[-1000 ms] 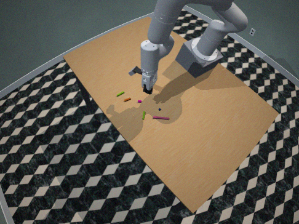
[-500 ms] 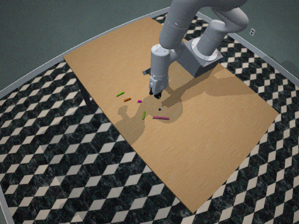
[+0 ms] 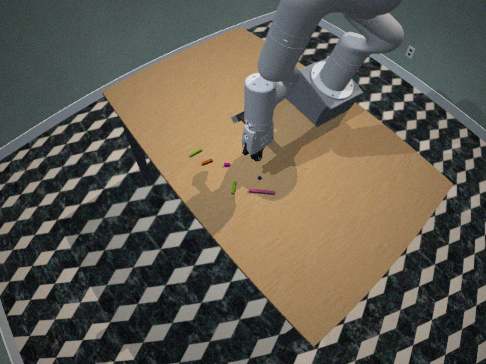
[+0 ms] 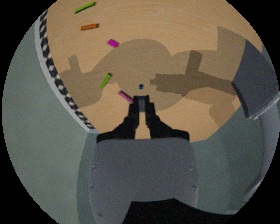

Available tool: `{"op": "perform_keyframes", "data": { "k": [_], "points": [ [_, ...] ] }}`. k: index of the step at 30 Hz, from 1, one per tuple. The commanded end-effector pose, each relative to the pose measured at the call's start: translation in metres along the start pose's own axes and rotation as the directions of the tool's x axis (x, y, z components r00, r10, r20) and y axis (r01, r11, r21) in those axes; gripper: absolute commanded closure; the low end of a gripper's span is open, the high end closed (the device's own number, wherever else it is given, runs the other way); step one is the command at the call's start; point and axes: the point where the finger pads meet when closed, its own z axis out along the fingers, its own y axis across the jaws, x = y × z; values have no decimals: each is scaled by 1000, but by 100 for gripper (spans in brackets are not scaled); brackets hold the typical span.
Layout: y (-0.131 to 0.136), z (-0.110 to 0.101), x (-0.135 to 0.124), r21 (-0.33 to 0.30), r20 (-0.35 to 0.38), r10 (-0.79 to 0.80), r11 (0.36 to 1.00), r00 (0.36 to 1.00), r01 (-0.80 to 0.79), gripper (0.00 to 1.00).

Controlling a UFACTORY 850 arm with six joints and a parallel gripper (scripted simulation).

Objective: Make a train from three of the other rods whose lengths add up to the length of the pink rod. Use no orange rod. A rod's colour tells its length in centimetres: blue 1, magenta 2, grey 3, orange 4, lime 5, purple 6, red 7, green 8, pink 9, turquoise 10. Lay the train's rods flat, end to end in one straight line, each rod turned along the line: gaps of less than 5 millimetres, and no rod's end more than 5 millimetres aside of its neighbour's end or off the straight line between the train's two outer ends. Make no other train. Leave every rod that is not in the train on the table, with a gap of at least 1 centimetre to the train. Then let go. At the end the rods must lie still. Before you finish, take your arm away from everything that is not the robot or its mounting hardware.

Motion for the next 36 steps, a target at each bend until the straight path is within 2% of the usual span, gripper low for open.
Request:
{"op": "perform_keyframes", "data": {
  "k": [1, 24, 36],
  "points": [
    [-1, 3, 0, 2, 0, 0, 1000, 1000, 0, 96],
    [-2, 77, 0, 2, 0, 0, 1000, 1000, 0, 96],
    [-2, 83, 0, 2, 0, 0, 1000, 1000, 0, 96]
  ]
}}
